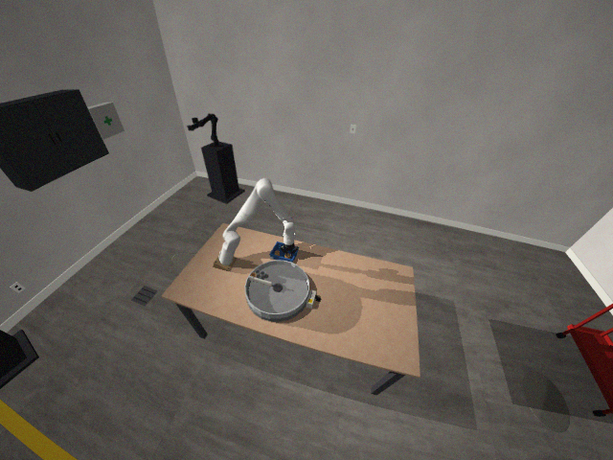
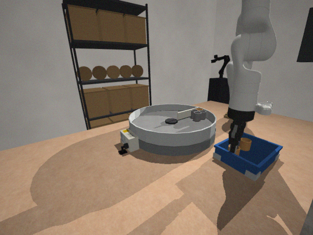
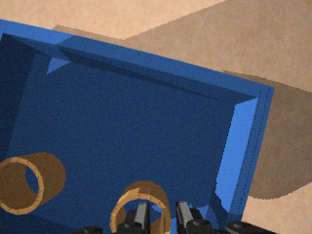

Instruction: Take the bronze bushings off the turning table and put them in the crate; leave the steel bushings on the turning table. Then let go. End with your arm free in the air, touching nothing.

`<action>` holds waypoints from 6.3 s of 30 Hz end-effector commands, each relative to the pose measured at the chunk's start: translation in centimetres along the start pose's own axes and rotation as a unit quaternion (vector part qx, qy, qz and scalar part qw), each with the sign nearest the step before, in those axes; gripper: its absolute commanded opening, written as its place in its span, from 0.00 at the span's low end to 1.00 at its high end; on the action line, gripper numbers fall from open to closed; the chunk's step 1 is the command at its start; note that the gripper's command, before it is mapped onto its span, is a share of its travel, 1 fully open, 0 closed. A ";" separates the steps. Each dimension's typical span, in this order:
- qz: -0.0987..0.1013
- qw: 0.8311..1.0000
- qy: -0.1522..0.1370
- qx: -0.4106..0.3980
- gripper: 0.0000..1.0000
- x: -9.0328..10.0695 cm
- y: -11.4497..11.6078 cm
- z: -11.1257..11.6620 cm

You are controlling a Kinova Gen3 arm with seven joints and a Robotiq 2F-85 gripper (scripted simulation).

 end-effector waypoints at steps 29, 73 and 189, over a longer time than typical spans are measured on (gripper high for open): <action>-0.001 1.000 0.000 0.000 0.19 0.0 0.0 0.0; -0.001 1.000 0.000 0.000 0.19 0.5 0.0 0.0; 0.000 1.000 -0.001 0.000 0.19 13.0 -0.1 -0.1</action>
Point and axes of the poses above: the point where the finger pads meet when closed, its own x axis back along the fingers, its own y axis across the jaws, z = x × y, the point moved 6 cm from there along x, back along the fingers
